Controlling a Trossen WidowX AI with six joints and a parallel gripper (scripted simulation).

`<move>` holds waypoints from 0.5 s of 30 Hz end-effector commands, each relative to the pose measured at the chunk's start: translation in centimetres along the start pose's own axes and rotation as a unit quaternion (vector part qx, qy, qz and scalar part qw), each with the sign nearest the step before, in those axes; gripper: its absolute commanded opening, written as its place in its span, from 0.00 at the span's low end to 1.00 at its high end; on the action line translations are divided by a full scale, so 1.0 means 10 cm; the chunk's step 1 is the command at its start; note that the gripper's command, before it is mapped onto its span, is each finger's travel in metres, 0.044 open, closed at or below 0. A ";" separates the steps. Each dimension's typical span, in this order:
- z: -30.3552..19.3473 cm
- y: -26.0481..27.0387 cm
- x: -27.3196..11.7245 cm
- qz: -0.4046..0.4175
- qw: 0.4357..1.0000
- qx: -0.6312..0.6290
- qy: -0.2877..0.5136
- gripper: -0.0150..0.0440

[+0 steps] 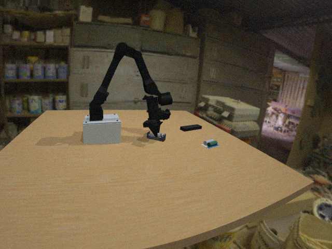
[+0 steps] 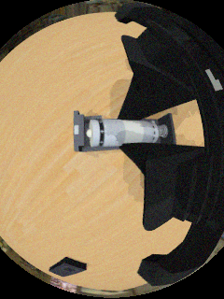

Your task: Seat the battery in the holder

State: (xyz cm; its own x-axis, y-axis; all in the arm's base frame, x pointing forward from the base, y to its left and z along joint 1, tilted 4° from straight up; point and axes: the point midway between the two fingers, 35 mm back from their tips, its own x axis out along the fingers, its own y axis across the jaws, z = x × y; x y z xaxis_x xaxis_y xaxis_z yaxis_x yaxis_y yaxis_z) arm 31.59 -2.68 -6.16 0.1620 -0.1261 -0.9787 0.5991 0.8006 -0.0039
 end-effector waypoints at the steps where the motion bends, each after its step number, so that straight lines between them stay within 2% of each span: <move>1: -0.06 -0.01 0.03 -0.002 1.000 -0.004 0.026 0.38; 15: -0.05 -0.02 0.03 -0.002 0.997 0.000 0.076 0.38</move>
State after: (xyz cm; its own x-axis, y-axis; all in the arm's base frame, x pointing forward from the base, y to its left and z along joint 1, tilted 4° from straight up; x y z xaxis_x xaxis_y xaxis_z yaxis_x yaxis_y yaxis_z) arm 31.65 -2.80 -6.30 0.0777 -0.0642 -0.9949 0.6044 0.7967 -0.0041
